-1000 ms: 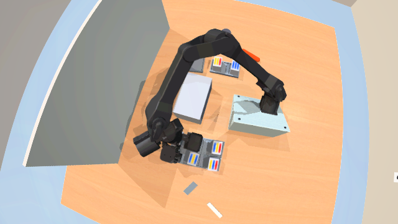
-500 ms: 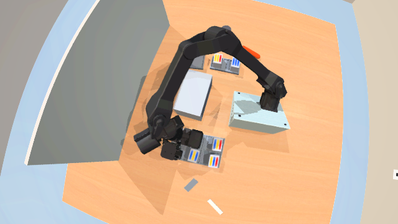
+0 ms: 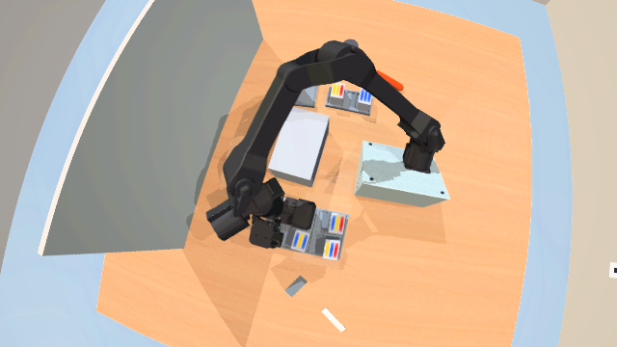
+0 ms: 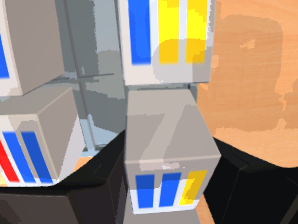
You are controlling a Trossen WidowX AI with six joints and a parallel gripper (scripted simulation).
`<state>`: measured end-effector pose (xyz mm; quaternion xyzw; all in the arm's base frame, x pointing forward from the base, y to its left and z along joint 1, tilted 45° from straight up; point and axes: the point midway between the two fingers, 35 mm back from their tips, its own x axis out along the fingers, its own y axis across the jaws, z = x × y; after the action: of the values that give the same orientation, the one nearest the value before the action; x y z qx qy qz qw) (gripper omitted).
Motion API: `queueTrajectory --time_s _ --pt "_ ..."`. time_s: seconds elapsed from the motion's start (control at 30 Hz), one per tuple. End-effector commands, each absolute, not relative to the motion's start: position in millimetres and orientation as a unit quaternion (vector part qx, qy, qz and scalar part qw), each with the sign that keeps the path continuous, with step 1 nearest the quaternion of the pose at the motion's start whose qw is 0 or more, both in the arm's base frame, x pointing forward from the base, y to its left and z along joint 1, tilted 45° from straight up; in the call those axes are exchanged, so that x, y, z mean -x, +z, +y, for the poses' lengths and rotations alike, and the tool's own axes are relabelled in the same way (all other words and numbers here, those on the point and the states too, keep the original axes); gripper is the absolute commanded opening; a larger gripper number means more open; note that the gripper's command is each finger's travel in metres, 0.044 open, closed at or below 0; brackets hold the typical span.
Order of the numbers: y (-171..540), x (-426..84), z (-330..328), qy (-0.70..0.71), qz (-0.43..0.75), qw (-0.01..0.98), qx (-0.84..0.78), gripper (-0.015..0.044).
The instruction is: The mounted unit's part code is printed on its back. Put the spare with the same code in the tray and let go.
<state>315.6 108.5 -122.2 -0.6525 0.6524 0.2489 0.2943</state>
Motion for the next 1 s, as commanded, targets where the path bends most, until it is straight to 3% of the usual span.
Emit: queueTrajectory --time_s 0.0,0.97 --pt "-103.0 -318.1 131.0 0.249 0.648 0.303 0.653 0.0" --pt "-39.9 -310.1 200.3 0.251 0.648 0.301 0.653 0.0"
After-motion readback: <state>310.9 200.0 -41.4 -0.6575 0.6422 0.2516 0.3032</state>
